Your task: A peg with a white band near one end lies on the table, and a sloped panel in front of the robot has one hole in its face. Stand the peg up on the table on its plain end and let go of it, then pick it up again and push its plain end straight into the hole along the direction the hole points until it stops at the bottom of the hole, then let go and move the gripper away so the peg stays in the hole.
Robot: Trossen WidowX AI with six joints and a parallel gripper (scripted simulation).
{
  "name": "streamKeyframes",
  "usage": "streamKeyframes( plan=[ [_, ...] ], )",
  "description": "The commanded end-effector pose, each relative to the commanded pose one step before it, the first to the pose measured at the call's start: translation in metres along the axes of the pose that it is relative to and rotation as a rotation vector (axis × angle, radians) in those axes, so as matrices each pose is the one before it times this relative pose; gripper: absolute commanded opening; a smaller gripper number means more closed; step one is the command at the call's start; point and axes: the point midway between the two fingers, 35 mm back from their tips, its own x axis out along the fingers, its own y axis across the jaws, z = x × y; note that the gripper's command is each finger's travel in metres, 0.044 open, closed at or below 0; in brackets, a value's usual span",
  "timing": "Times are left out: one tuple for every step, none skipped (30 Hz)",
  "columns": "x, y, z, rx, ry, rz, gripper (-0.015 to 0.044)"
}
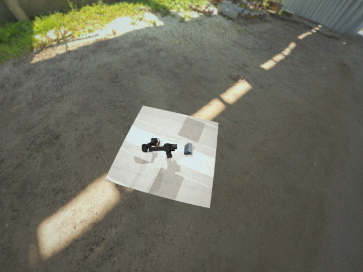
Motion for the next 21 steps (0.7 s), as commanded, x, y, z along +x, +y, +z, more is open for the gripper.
streamKeyframes(
  plan=[
    [0.00045,0.00150,0.00189,0.0034,-0.00337,0.00331,0.0000],
    [0.00063,0.00068,0.00131,-0.0006,-0.00419,-0.00071,0.0000],
    [0.00066,0.00071,0.00136,-0.0007,-0.00438,-0.00076,0.0000],
    [0.00066,0.00071,0.00135,-0.0007,-0.00440,-0.00077,0.0000],
    [0.00067,0.00071,0.00135,-0.0007,-0.00440,-0.00078,0.0000],
    [0.00067,0.00071,0.00134,-0.0007,-0.00440,-0.00079,0.0000],
    [0.00067,0.00071,0.00133,-0.0007,-0.00440,-0.00080,0.0000],
    [0.00067,0.00071,0.00132,-0.0007,-0.00440,-0.00082,0.0000],
    [0.00067,0.00070,0.00131,-0.0007,-0.00440,-0.00083,0.0000],
    [0.00067,0.00070,0.00130,-0.0007,-0.00440,-0.00084,0.0000],
    [0.00067,0.00070,0.00130,-0.0007,-0.00440,-0.00085,0.0000],
    [0.00067,0.00070,0.00129,-0.0007,-0.00440,-0.00086,0.0000],
    [0.00067,0.00070,0.00128,-0.0007,-0.00440,-0.00087,0.0000],
    [0.00067,0.00070,0.00127,-0.0007,-0.00440,-0.00088,0.0000],
    [0.00067,0.00070,0.00126,-0.0007,-0.00440,-0.00089,0.0000],
    [0.00067,0.00070,0.00125,-0.0007,-0.00440,-0.00090,0.0000],
    [0.00067,0.00069,0.00125,-0.0007,-0.00440,-0.00091,0.0000],
    [0.00067,0.00069,0.00124,-0.0007,-0.00440,-0.00093,0.0000],
    [0.00067,0.00069,0.00123,-0.0007,-0.00440,-0.00094,0.0000],
    [0.00066,0.00069,0.00122,-0.0007,-0.00440,-0.00095,0.0000],
    [0.00066,0.00069,0.00121,-0.0007,-0.00440,-0.00096,0.0000]
  ],
)
